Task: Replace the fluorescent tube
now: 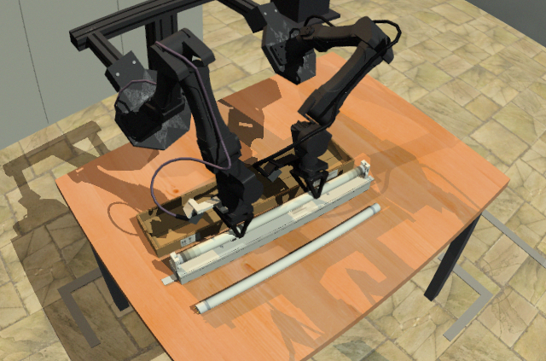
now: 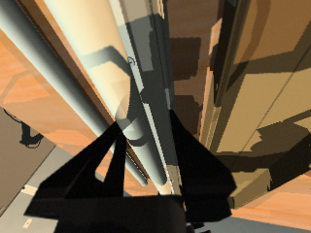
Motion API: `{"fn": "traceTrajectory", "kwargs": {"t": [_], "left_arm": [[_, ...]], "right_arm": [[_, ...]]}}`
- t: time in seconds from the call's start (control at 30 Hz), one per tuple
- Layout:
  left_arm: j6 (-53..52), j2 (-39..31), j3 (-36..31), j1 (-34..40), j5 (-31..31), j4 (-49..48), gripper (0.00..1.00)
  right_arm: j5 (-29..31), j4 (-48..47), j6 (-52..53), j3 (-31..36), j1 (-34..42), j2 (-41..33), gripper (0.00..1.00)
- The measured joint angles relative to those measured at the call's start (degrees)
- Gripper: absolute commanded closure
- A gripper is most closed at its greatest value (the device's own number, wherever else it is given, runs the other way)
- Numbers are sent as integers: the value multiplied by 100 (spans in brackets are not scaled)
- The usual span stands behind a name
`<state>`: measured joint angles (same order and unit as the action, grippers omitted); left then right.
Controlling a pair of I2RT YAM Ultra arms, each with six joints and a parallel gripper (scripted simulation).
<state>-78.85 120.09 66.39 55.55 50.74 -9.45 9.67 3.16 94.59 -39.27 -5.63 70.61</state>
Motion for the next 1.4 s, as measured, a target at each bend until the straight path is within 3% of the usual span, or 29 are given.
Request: {"fn": "traceTrajectory", "kwargs": {"t": [0.3, 0.73, 1.4], "left_arm": [[63, -92, -57, 61, 55, 90, 51], [662, -658, -232, 636, 385, 929, 51], [713, -673, -249, 621, 363, 1034, 51]], "right_arm": [[17, 131, 13, 0, 35, -173, 51], [199, 1220, 140, 9, 258, -1270, 51], [227, 1342, 153, -13, 264, -1209, 51]]}}
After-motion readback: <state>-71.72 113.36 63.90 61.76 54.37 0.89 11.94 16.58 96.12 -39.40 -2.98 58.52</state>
